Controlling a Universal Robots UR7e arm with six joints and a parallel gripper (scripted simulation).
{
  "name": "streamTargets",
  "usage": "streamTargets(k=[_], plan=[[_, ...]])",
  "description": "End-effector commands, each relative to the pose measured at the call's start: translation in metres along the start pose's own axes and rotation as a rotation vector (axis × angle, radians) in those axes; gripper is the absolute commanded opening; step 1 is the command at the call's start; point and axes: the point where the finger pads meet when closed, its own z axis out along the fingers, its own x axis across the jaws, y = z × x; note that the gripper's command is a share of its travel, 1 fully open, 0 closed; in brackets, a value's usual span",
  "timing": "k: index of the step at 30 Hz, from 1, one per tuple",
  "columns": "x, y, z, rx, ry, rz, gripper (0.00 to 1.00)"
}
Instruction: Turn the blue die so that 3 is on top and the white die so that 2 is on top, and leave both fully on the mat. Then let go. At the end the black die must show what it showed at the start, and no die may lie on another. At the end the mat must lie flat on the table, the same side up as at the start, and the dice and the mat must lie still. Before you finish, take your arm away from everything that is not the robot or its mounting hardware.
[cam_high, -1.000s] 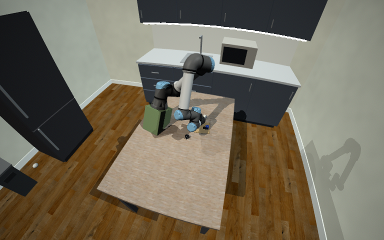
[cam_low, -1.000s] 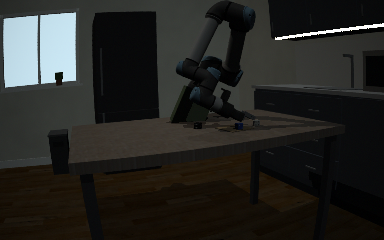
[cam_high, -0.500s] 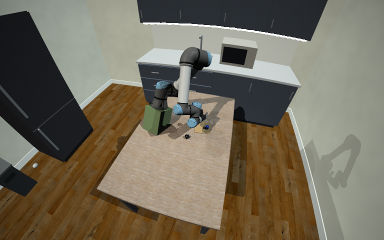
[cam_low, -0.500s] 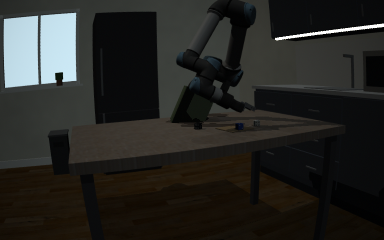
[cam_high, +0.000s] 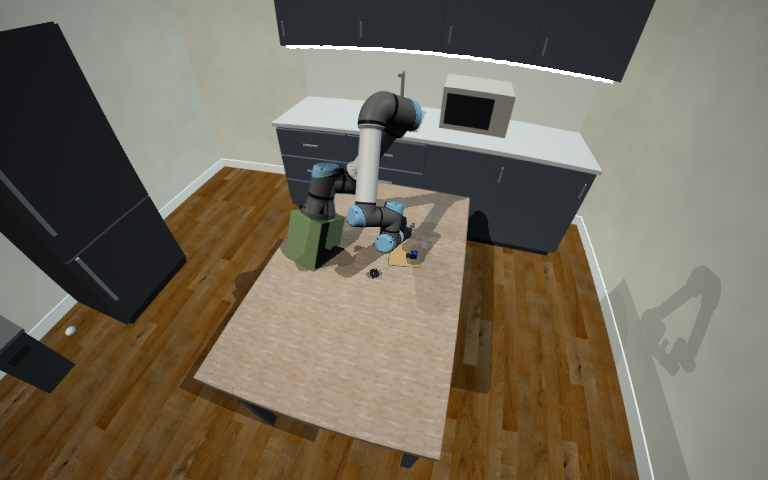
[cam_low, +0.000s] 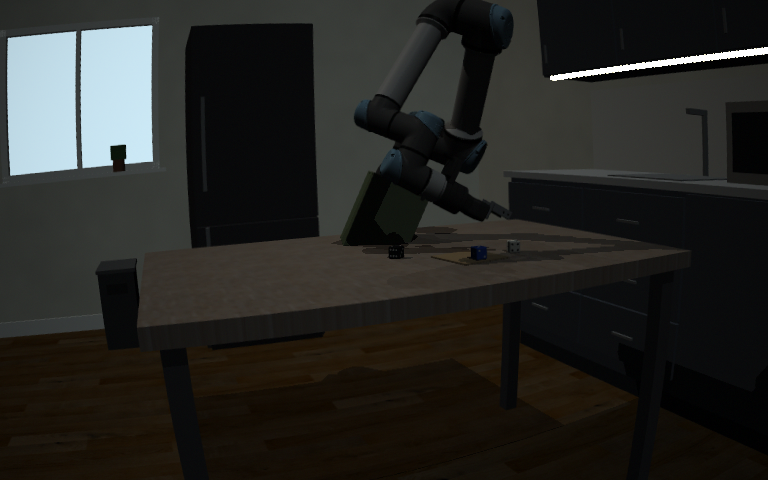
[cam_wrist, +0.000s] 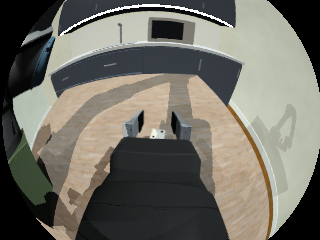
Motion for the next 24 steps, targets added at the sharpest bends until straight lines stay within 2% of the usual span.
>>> streamTargets(k=[1,5,8,11,13,16,20,21,22,24], plan=[[-0.007,-0.003,0.007,-0.050,-0.054,0.009,0.87],[-0.015,-0.004,0.013,-0.123,-0.115,0.019,0.87],[-0.021,-0.005,0.019,-0.199,-0.164,0.029,0.87],[-0.025,-0.005,0.022,-0.260,-0.195,0.035,0.87],[-0.025,-0.005,0.022,-0.260,-0.195,0.035,0.87],[-0.029,-0.005,0.026,-0.365,-0.233,0.044,0.87],[-0.031,-0.005,0.028,-0.442,-0.250,0.049,0.87],[-0.032,-0.005,0.029,-0.480,-0.255,0.051,0.87],[-0.032,-0.005,0.029,-0.481,-0.255,0.051,0.87],[-0.032,-0.006,0.030,-0.552,-0.258,0.053,0.87]])
